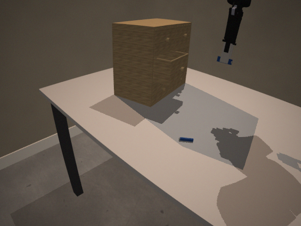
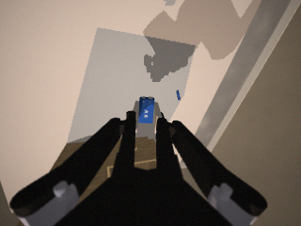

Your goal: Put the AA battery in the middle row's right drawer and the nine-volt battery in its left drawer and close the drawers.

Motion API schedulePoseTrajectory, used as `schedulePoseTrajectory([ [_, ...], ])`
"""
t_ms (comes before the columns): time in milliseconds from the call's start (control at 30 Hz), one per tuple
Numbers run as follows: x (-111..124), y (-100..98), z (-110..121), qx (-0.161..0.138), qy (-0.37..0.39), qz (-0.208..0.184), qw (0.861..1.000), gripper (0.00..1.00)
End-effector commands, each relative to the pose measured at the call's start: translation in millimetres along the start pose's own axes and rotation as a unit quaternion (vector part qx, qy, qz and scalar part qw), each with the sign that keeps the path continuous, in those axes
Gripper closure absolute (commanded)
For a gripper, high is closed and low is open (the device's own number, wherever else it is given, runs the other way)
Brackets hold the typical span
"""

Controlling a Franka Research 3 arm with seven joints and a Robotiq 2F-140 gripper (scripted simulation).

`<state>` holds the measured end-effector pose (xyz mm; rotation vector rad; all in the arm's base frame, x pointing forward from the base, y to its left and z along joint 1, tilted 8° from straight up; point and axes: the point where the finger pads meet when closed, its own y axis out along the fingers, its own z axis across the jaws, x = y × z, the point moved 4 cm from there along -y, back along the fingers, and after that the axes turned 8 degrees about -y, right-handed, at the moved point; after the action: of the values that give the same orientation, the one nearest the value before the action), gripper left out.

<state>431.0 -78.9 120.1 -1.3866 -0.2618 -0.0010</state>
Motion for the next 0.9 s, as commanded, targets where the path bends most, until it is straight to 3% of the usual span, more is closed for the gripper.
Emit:
schedulePoseTrajectory([
  [0,-1.0,0.2,1.4,0.003,-0.015,0.000,1.000,0.86],
  [333,-1.0,0.2,1.4,0.003,-0.015,0.000,1.000,0.86],
  [367,-4.5,3.2,6.7,0.023,-0.020,-0.014,0.999,0.86],
  [867,-4.5,3.2,6.7,0.023,-0.020,-0.014,0.999,0.86],
])
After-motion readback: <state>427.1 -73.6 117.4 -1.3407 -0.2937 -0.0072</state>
